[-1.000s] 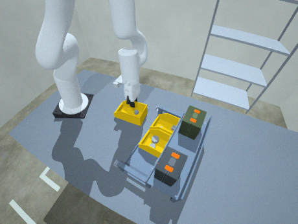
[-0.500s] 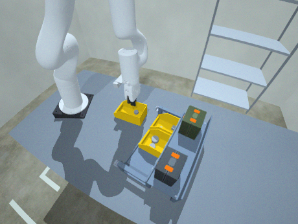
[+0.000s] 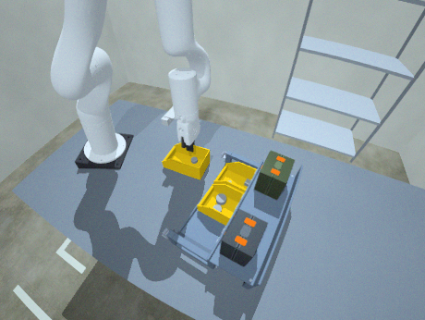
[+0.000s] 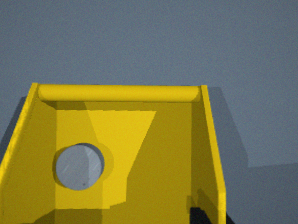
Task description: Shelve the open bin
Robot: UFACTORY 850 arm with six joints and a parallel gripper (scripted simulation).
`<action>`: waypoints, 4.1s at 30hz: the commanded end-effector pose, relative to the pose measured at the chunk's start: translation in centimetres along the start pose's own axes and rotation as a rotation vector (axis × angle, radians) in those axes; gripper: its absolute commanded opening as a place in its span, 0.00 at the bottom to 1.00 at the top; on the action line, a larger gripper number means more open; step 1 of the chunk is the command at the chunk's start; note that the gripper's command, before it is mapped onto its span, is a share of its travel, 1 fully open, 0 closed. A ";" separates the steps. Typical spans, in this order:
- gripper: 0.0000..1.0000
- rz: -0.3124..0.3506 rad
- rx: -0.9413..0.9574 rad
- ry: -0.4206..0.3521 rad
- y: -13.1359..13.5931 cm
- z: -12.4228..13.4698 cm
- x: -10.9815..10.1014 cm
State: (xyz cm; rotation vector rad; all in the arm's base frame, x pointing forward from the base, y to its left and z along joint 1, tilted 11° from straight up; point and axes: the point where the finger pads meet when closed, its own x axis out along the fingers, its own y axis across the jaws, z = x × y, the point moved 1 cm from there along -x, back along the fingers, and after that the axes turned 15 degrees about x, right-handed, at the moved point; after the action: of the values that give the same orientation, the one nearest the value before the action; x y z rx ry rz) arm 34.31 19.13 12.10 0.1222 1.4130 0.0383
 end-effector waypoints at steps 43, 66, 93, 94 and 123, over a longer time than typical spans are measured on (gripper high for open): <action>0.00 0.001 0.000 -0.001 0.0 0.1 0.0; 0.00 0.009 0.000 -0.001 0.0 0.1 -1.2; 0.00 0.007 0.000 -0.001 0.0 0.1 -3.5; 0.00 0.007 0.000 -0.001 0.0 0.1 -3.5; 0.00 0.007 0.144 -0.001 -3.0 0.5 -3.4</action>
State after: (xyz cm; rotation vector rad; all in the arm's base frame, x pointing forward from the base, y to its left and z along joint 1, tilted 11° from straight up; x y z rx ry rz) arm 33.97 16.25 15.17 0.2428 1.4145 -0.0625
